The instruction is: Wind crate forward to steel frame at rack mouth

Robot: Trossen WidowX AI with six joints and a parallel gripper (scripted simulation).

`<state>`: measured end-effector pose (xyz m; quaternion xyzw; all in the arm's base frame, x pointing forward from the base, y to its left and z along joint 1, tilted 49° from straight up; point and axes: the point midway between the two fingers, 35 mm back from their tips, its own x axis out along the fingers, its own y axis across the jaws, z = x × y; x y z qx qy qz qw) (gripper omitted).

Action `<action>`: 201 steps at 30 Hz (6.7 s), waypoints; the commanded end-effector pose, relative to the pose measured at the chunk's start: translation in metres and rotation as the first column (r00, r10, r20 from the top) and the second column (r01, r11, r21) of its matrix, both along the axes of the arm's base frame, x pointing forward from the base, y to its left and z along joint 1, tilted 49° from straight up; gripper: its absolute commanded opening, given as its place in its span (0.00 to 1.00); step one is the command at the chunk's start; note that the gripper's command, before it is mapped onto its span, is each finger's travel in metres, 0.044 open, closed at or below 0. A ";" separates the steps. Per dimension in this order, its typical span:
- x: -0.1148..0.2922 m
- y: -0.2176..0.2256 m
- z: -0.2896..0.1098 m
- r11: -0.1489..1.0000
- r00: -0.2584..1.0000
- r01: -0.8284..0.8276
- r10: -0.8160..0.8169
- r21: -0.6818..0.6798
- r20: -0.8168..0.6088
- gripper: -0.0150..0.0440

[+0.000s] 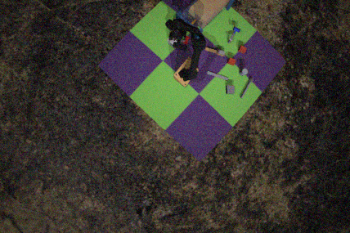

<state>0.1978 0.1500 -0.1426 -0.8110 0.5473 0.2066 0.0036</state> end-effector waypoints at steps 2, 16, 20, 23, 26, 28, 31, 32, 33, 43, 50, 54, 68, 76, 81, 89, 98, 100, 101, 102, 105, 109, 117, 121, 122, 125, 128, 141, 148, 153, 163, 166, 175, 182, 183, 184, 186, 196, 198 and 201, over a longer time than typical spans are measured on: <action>0.000 0.007 0.005 1.000 1.000 0.011 -0.011 0.022 -0.005 1.00; -0.020 0.094 0.087 0.930 0.982 0.119 -0.059 0.347 -0.180 1.00; -0.018 0.096 0.089 0.928 0.985 0.112 -0.056 0.356 -0.166 1.00; -0.018 0.096 0.089 0.928 0.985 0.112 -0.056 0.356 -0.166 0.87; -0.018 0.096 0.089 0.928 0.985 0.112 -0.056 0.356 -0.166 0.73; -0.018 0.096 0.089 0.928 0.985 0.112 -0.056 0.356 -0.166 0.64; -0.018 0.096 0.089 0.928 0.985 0.112 -0.056 0.356 -0.166 0.51; -0.018 0.096 0.089 0.928 0.985 0.112 -0.056 0.356 -0.166 0.47; -0.018 0.096 0.089 0.928 0.985 0.112 -0.056 0.356 -0.166 0.42; -0.018 0.096 0.089 0.928 0.985 0.112 -0.056 0.356 -0.166 0.25; -0.018 0.095 0.088 0.929 0.983 0.123 -0.064 0.350 -0.174 0.25; -0.018 0.095 0.088 0.929 0.983 0.123 -0.064 0.350 -0.174 0.25; -0.018 0.095 0.088 0.929 0.983 0.123 -0.064 0.350 -0.174 0.25; -0.018 0.095 0.088 0.929 0.983 0.123 -0.064 0.350 -0.174 0.25; -0.018 0.095 0.088 0.929 0.983 0.123 -0.064 0.350 -0.174 0.25; -0.010 0.084 0.091 0.778 0.896 0.138 -0.362 0.613 0.257 0.57; -0.002 0.063 0.102 0.368 0.331 -0.096 -0.864 0.925 0.378 0.97; -0.002 0.062 0.102 0.359 0.318 -0.104 -0.872 0.928 0.373 1.00; -0.002 0.062 0.102 0.359 0.318 -0.104 -0.872 0.928 0.373 1.00; -0.002 0.062 0.102 0.359 0.318 -0.104 -0.872 0.928 0.373 1.00; -0.002 0.062 0.102 0.359 0.318 -0.104 -0.872 0.928 0.373 1.00; -0.002 0.062 0.102 0.359 0.318 -0.104 -0.872 0.928 0.373 1.00; 0.000 0.058 0.096 0.359 0.318 -0.104 -0.872 0.928 0.373 1.00; 0.001 0.053 0.092 0.359 0.318 -0.104 -0.872 0.928 0.373 1.00; 0.001 0.052 0.090 0.359 0.318 -0.104 -0.872 0.928 0.373 1.00; 0.002 0.049 0.087 0.359 0.318 -0.104 -0.872 0.928 0.373 1.00; 0.003 0.045 0.083 0.359 0.318 -0.104 -0.872 0.928 0.373 1.00; 0.007 0.030 0.069 0.360 0.317 -0.104 -0.871 0.927 0.374 1.00; 0.008 0.021 0.062 0.361 0.316 -0.104 -0.871 0.927 0.376 1.00; 0.009 0.014 0.057 0.362 0.316 -0.105 -0.871 0.926 0.377 1.00; 0.010 0.011 0.054 0.357 0.313 -0.102 -0.874 0.928 0.371 0.87; 0.010 0.011 0.054 0.357 0.313 -0.102 -0.874 0.928 0.371 0.73; 0.010 0.011 0.054 0.357 0.313 -0.102 -0.874 0.928 0.371 0.33; 0.010 0.011 0.054 0.357 0.313 -0.102 -0.874 0.928 0.371 0.25; 0.010 0.011 0.054 0.357 0.313 -0.102 -0.874 0.928 0.371 0.25; 0.010 0.010 0.053 0.360 0.314 -0.104 -0.872 0.927 0.374 0.25; 0.010 0.008 0.053 0.363 0.315 -0.105 -0.871 0.926 0.378 0.25; 0.013 0.010 0.052 0.363 0.315 -0.105 -0.871 0.926 0.378 0.25; 0.014 0.010 0.052 0.363 0.315 -0.105 -0.871 0.926 0.378 0.25; 0.016 0.011 0.051 0.363 0.315 -0.106 -0.871 0.926 0.378 0.25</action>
